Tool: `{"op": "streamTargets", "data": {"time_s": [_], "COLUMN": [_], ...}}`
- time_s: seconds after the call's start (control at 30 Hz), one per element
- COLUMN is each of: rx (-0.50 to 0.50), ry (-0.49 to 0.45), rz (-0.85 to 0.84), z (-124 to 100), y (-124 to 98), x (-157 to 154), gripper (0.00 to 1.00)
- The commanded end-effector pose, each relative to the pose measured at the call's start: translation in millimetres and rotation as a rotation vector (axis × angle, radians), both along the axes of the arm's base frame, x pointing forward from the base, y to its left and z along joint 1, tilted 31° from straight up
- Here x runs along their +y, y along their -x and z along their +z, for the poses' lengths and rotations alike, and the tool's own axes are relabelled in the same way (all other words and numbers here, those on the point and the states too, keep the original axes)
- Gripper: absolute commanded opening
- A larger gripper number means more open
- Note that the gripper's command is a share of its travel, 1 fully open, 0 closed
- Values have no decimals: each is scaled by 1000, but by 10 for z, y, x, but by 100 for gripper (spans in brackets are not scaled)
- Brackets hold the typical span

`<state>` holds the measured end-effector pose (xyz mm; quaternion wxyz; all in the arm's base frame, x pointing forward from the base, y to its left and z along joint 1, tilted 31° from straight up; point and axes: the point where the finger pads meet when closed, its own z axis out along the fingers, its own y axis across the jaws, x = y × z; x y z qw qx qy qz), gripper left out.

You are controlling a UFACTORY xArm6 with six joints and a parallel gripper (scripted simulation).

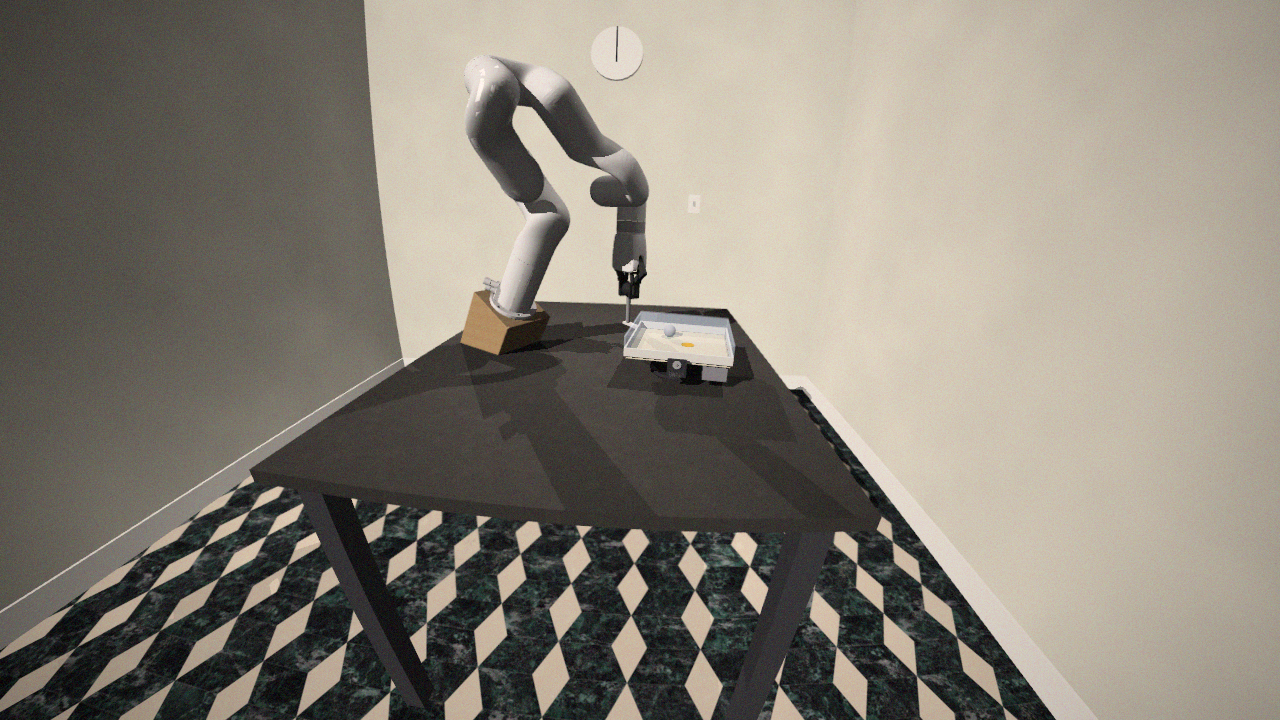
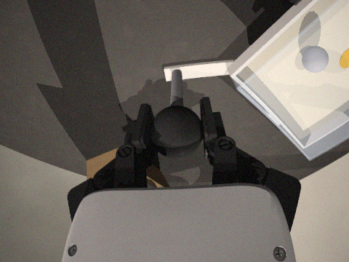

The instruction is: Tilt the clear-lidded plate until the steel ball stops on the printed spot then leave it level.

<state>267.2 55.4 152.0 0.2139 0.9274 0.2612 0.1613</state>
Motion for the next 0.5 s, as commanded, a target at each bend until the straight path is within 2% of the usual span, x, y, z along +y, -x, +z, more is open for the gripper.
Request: {"op": "streamTargets", "data": {"time_s": [0.0,0.47], "rx": [-5,-5], "ry": [-3,-3], "rz": [1,1], "z": [27,14], "y": [-10,-13], "x": [7,8], "gripper": [0,0]}}
